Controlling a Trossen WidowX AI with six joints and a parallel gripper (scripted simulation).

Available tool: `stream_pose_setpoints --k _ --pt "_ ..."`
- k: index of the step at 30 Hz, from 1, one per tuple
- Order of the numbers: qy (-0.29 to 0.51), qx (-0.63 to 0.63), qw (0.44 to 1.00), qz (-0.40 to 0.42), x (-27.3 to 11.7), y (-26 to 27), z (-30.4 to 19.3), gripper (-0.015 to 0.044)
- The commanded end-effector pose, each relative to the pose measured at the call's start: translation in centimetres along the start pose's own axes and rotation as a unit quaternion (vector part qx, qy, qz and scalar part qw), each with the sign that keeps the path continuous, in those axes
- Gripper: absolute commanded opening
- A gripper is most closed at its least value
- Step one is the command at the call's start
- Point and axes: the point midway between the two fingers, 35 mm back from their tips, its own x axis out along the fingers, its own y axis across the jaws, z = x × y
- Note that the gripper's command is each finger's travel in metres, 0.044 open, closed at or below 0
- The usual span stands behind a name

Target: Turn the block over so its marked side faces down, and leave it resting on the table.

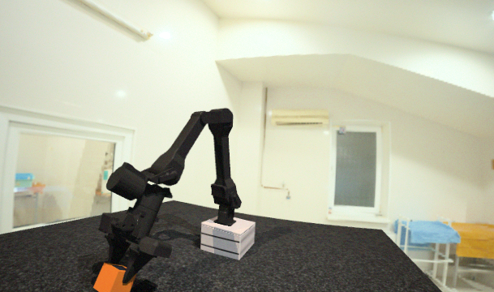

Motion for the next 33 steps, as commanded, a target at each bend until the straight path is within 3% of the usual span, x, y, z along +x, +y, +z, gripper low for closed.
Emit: stream_pose_setpoints --k 1,17,33 --pt "-0.021 0.002 1.000 0.002 0.4 0.0 0.2 0.0000" --pt "-0.137 0.005 0.991 0.000 3.1 -0.3 -0.4 0.0000" --pt "-0.249 0.002 0.969 0.002 2.5 0.1 -1.5 0.0000"
